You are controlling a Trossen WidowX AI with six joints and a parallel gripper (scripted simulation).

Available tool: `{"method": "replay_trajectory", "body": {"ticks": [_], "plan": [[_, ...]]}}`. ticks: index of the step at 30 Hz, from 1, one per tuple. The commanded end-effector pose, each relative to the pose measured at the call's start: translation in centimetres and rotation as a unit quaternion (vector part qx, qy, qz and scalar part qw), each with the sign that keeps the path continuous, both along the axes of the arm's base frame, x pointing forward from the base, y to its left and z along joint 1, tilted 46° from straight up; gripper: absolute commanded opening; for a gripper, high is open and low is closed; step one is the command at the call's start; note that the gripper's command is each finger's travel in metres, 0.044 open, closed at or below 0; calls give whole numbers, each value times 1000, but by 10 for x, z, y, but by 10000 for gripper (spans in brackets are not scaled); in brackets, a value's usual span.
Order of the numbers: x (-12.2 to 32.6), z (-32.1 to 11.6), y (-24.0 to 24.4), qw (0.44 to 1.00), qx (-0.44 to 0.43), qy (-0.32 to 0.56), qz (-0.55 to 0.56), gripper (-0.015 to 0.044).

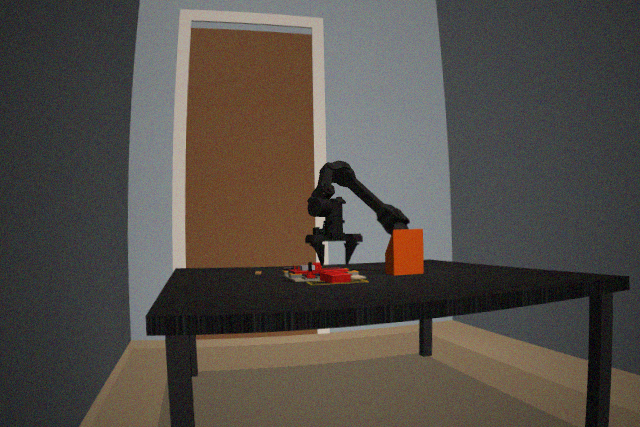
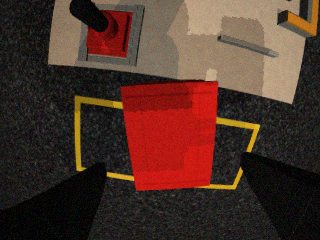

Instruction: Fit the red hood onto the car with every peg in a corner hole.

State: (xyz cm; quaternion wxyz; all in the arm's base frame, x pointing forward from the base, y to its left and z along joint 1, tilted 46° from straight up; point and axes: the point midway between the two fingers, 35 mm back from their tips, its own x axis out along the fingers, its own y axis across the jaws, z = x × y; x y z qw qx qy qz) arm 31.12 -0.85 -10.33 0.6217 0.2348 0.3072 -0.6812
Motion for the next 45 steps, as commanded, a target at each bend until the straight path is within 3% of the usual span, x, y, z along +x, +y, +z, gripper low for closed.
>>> {"method": "replay_trajectory", "body": {"ticks": [1,45], "plan": [[-1,-2,-4,1000,-2,2,0,440],[-5,-20,-24,1000,-3,2,0,440]]}}
